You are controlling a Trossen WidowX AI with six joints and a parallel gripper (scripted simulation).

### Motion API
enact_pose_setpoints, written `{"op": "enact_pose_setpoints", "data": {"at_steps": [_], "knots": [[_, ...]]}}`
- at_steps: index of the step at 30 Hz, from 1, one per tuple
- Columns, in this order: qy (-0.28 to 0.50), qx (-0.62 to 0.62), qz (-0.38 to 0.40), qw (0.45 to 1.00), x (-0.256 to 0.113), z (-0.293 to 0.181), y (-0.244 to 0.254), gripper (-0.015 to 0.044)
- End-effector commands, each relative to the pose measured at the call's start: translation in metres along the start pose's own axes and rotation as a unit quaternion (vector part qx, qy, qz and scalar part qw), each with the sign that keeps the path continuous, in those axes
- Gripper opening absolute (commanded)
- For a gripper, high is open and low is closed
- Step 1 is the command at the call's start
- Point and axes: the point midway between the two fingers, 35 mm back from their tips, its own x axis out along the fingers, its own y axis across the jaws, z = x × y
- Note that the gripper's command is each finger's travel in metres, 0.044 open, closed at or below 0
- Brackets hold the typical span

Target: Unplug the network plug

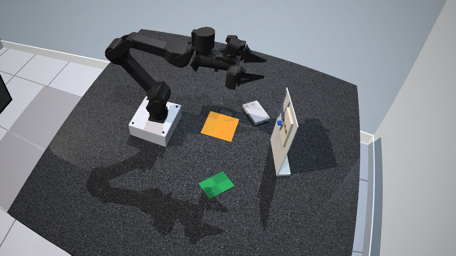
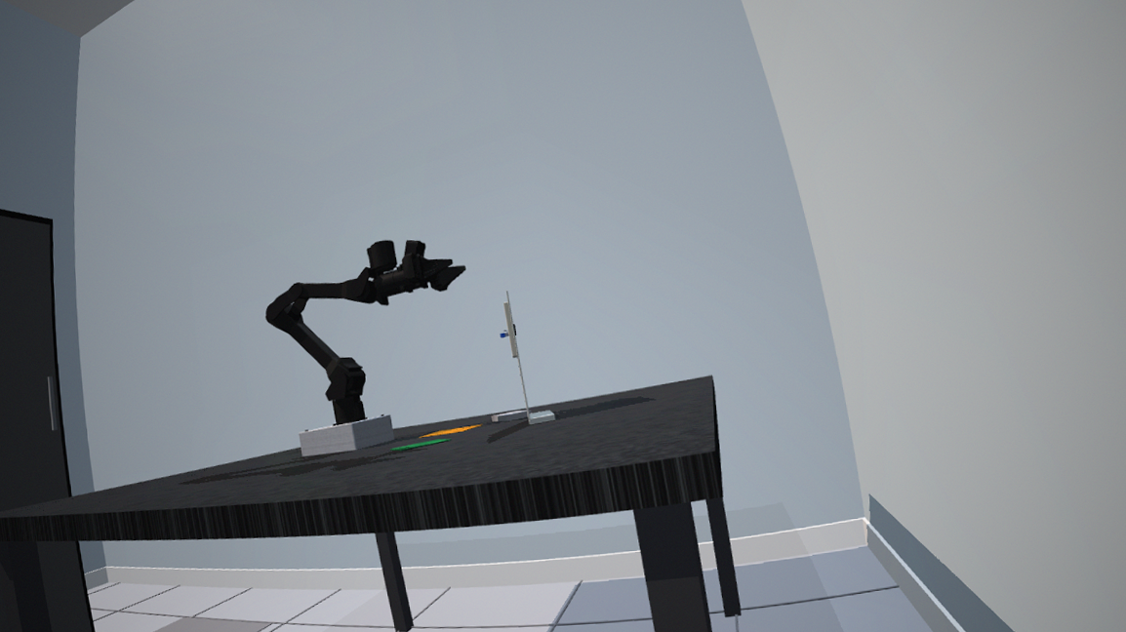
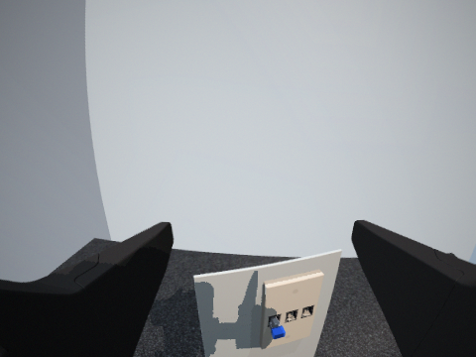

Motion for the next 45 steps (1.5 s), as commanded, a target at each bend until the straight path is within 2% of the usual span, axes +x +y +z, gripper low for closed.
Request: {"op": "enact_pose_setpoints", "data": {"at_steps": [1,9,10,19,27,36,45], "knots": [[0.000,0.003,0.001,1.000,0.001,-0.001,0.000,0.0374],[0.012,0.121,0.042,0.992,0.021,-0.029,-0.010,0.0164],[0.015,0.137,0.047,0.989,0.023,-0.033,-0.011,0.0156],[0.044,0.283,0.091,0.954,0.034,-0.072,-0.029,0.0156],[0.080,0.408,0.124,0.901,0.030,-0.106,-0.046,0.0156],[0.129,0.539,0.151,0.818,0.013,-0.143,-0.063,0.0156],[0.183,0.656,0.167,0.713,-0.017,-0.176,-0.074,0.0156]]}}
